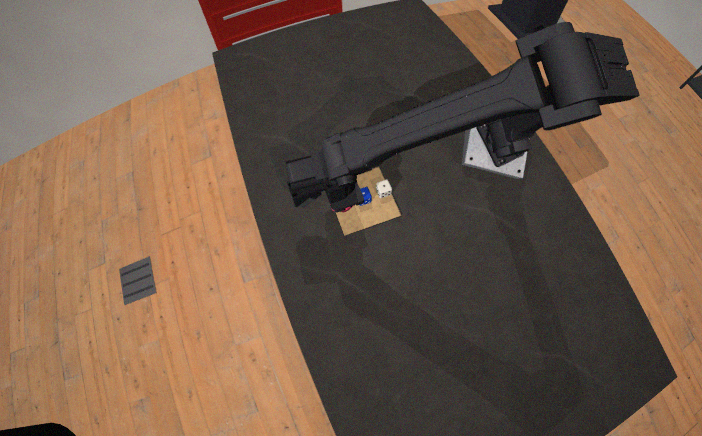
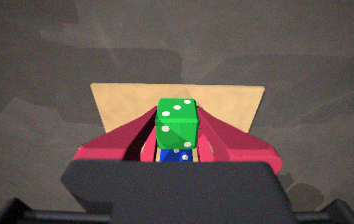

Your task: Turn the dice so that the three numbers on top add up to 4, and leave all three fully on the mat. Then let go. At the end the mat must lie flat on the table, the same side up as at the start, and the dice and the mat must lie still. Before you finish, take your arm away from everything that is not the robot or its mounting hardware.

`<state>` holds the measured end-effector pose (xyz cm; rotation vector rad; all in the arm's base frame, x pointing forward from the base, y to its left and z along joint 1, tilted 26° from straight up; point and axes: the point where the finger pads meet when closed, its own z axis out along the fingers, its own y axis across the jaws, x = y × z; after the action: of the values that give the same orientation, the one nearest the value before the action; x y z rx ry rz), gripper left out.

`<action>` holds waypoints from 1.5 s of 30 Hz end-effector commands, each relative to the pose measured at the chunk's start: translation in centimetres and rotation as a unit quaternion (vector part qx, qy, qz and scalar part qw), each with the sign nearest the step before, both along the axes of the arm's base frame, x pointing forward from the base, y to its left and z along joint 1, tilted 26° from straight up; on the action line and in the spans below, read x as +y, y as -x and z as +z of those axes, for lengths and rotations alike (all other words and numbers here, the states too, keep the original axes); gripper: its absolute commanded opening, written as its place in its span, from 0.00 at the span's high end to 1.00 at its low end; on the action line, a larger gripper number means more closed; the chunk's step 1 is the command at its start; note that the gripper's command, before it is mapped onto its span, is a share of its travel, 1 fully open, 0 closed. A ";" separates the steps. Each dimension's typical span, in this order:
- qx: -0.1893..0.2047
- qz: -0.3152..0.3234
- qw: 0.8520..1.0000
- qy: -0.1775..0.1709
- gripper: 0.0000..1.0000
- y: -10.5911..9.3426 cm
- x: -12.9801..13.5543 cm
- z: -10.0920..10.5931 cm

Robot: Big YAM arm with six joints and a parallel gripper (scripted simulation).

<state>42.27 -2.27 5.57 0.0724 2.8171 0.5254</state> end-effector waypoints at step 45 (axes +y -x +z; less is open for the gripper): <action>-0.033 -0.005 0.999 0.010 0.55 0.6 -3.7 9.2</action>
<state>39.52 -4.30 9.75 0.1063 2.8510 0.5422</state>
